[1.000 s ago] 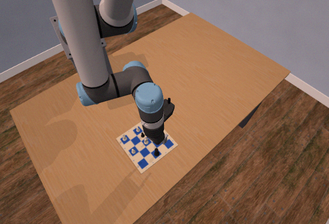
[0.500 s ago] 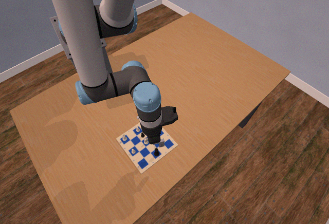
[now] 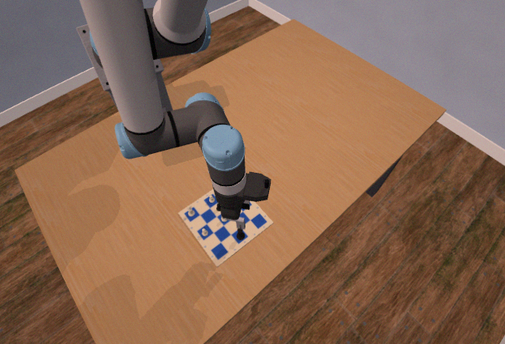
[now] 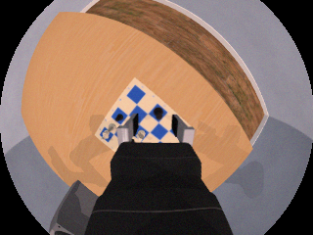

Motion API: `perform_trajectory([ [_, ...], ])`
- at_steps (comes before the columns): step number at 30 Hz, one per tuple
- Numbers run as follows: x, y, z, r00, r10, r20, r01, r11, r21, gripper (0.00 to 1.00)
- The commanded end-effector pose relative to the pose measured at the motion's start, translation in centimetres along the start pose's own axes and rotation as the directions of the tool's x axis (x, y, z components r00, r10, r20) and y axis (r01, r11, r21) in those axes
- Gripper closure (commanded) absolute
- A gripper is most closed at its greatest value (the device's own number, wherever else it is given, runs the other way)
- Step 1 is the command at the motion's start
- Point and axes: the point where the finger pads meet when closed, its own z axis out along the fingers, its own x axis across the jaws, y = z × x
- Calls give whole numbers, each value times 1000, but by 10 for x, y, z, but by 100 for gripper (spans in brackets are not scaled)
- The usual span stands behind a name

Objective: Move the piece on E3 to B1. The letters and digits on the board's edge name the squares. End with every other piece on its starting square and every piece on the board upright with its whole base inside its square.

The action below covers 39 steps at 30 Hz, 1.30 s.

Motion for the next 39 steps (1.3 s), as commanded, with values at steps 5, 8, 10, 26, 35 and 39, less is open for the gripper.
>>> perform_trajectory([
  [5, 3, 6, 3, 967, 255, -7, -255, 967, -6, 0],
  [8, 4, 7, 3, 951, 310, -7, -310, 951, -5, 0],
  [10, 4, 7, 3, 951, 310, -7, -310, 951, -5, 0],
  [26, 7, 11, 4, 893, 450, -9, -450, 893, -3, 0],
  [35, 7, 11, 4, 887, 461, -9, -461, 887, -3, 0],
  [39, 7, 11, 4, 887, 461, -9, -461, 887, -3, 21],
])
